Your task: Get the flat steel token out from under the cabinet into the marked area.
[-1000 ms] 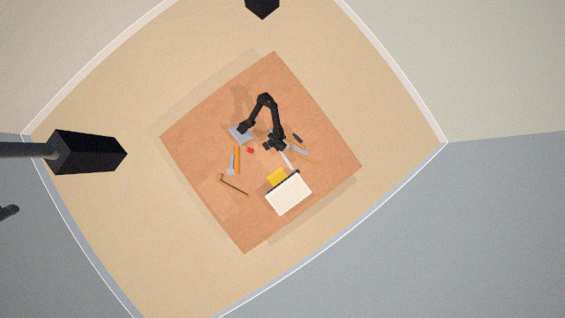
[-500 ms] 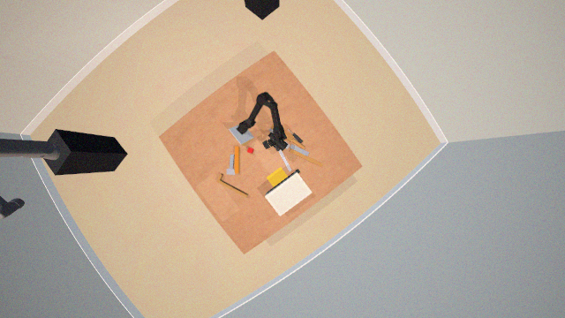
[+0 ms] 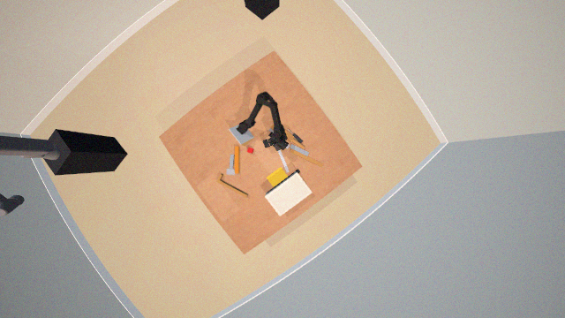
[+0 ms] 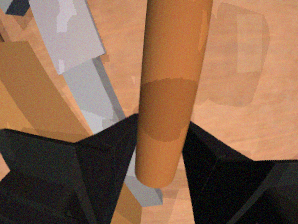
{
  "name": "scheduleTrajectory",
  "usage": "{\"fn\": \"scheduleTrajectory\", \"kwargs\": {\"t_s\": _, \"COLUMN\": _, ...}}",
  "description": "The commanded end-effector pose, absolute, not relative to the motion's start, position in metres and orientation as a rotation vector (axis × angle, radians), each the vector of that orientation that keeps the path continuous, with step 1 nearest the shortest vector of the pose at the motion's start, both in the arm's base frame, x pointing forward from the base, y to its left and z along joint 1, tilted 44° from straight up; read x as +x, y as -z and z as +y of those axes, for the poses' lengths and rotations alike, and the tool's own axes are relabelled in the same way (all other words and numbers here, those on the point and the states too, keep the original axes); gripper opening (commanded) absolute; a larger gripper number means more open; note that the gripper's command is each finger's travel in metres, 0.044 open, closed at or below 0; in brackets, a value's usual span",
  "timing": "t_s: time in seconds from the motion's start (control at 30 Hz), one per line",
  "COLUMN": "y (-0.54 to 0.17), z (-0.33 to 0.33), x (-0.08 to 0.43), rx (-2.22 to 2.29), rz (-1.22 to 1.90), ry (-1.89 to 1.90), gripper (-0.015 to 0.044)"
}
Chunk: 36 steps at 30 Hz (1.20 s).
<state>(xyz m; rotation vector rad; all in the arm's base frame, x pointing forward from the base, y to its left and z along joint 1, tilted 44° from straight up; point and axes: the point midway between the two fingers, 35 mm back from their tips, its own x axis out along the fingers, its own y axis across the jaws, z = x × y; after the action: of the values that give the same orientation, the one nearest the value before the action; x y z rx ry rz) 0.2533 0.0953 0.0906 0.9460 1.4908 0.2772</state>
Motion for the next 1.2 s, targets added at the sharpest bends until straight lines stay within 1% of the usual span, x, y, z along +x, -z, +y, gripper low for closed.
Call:
{"fn": "scheduleTrajectory", "kwargs": {"t_s": 0.0, "y": -0.094, "z": 0.096, "x": 0.255, "rx": 0.967, "rz": 1.491, "ry": -0.260, "gripper": 0.0000}}
{"fn": "scheduleTrajectory", "kwargs": {"t_s": 1.17, "y": -0.125, "z": 0.127, "x": 0.260, "rx": 1.016, "rz": 1.504, "ry": -0.221, "gripper": 0.0000}}
